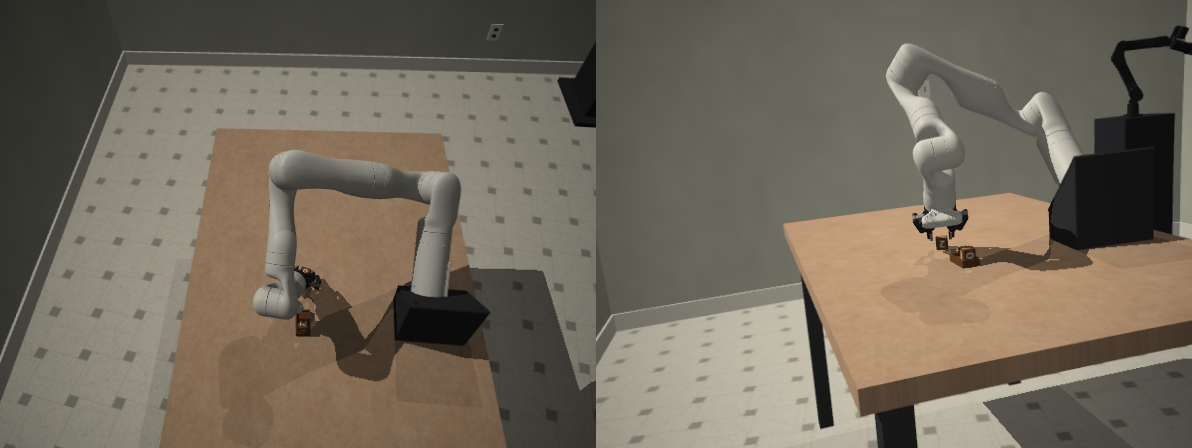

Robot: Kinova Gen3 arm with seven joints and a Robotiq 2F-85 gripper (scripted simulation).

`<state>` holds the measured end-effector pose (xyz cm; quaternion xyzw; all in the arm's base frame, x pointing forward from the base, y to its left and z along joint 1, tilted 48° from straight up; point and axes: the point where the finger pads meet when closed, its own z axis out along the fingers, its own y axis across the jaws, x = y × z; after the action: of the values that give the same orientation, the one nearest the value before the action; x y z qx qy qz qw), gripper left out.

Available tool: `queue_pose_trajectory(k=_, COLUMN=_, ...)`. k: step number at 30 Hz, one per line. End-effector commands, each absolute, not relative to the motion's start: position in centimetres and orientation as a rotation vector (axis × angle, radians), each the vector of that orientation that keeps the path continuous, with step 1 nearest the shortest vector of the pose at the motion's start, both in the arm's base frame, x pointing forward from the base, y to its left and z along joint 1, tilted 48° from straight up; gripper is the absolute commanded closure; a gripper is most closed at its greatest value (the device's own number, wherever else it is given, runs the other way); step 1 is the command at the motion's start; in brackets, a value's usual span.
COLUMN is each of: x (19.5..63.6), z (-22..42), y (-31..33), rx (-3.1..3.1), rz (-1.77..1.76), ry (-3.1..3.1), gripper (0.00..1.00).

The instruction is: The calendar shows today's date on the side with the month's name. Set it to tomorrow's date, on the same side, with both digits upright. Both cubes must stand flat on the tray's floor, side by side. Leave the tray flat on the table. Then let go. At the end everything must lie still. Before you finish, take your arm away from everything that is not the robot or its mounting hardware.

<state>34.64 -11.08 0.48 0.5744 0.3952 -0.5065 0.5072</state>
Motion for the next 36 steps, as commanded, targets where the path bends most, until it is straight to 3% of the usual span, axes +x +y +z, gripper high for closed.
queue_pose_trajectory(k=1, x=34.50, z=0.14, y=-11.44, rx=1.383, rz=-1.227, ry=0.952, gripper=0.54)
queue_pose_trajectory(k=36, x=34.49, z=-0.65, y=-12.31, rx=1.383, rz=-1.227, ry=0.952, gripper=0.54)
